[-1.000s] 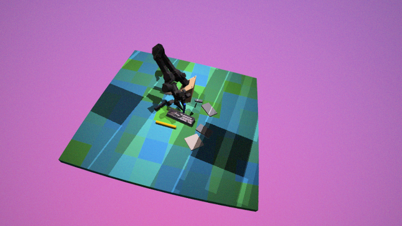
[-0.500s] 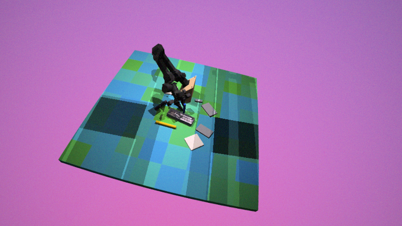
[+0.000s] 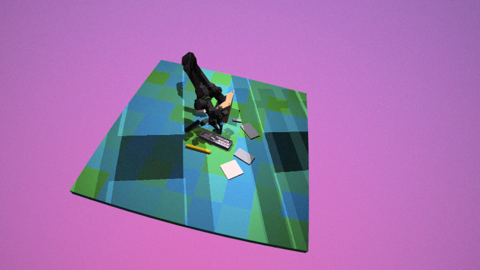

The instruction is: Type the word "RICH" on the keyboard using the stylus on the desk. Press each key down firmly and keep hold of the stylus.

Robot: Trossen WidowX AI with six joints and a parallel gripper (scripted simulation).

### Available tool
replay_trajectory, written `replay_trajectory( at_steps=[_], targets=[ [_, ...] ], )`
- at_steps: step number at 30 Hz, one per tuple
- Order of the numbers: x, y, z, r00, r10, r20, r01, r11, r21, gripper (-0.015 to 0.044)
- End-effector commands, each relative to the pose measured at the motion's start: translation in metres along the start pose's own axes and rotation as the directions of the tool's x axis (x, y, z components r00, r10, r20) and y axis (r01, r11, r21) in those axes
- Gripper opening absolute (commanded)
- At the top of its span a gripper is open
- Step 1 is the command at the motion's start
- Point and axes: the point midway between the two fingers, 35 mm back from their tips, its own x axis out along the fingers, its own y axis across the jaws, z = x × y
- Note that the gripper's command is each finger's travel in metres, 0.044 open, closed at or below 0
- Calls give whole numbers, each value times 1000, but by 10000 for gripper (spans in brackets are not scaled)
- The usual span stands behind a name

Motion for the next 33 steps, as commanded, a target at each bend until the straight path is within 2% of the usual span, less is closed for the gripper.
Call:
replay_trajectory(
  at_steps=[1,4,7,33],
  targets=[
    [-1,-3,2,1000,-10,2,10,1000,2,0],
    [-1,-3,2,1000,-10,2,10,1000,2,0],
    [-2,-4,3,1000,-10,2,10,1000,2,79],
    [0,-4,0,1000,-10,1,10,1000,2,81]
  ],
)
